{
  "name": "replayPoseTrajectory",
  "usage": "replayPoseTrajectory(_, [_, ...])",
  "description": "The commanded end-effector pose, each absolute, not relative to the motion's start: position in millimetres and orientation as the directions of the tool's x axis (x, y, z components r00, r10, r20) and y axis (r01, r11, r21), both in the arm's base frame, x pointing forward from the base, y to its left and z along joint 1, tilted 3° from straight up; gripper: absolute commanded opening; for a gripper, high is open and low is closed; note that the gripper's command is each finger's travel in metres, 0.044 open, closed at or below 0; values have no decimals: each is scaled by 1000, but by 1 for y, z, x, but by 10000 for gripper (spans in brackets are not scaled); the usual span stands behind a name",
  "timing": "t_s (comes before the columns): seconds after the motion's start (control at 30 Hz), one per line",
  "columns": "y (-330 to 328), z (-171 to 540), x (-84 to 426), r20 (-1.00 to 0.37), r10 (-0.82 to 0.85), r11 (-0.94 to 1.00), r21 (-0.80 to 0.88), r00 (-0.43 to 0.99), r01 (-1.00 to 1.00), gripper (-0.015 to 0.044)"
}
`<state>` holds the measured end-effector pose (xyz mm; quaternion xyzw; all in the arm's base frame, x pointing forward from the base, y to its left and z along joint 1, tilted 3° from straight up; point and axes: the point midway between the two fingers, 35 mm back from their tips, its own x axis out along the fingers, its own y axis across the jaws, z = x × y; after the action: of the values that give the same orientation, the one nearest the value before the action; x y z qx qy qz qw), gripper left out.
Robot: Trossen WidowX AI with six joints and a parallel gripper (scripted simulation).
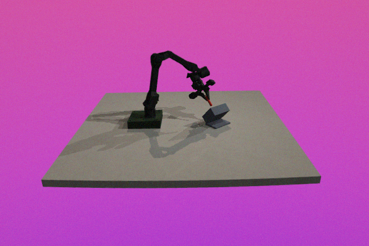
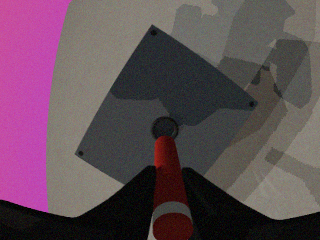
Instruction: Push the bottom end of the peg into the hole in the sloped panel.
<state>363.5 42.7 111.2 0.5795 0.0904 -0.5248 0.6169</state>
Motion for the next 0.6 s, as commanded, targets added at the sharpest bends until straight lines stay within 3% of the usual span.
replayPoseTrajectory(0.0, [40, 108, 365, -717, -547, -218, 620, 432, 754, 0])
replayPoseTrajectory(0.57, [29, 93, 373, -717, -547, -219, 622, 433, 752, 0])
